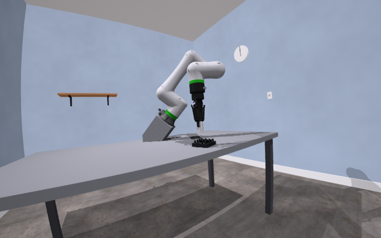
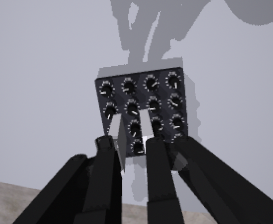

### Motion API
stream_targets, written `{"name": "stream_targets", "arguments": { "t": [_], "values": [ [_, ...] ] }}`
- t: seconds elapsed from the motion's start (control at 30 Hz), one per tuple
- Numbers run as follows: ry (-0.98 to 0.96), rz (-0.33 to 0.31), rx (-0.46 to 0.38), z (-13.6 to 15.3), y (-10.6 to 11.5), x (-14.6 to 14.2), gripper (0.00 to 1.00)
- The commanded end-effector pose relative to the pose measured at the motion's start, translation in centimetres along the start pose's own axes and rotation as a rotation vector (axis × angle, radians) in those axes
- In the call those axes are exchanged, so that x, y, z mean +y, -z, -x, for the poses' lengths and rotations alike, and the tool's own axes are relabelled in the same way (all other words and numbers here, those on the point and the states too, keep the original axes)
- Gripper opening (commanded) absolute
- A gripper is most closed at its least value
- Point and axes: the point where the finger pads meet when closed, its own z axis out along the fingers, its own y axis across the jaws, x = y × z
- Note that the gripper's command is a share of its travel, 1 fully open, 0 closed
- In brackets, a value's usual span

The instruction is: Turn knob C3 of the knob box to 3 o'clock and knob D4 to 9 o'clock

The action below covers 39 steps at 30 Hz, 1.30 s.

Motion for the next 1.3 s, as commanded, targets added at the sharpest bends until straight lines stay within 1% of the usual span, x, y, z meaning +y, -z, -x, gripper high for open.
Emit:
{"name": "stream_targets", "arguments": {
  "t": [0.0,0.5,0.97,1.27],
  "values": [
    [0.0,0.0,0.0,0.0,-0.1,0.0,0.12],
    [0.0,0.0,0.0,0.0,-1.5,0.0,0.12],
    [0.0,0.0,0.0,0.0,-3.3,0.0,0.12],
    [0.0,0.0,0.0,0.0,-3.9,0.0,0.12]
  ]
}}
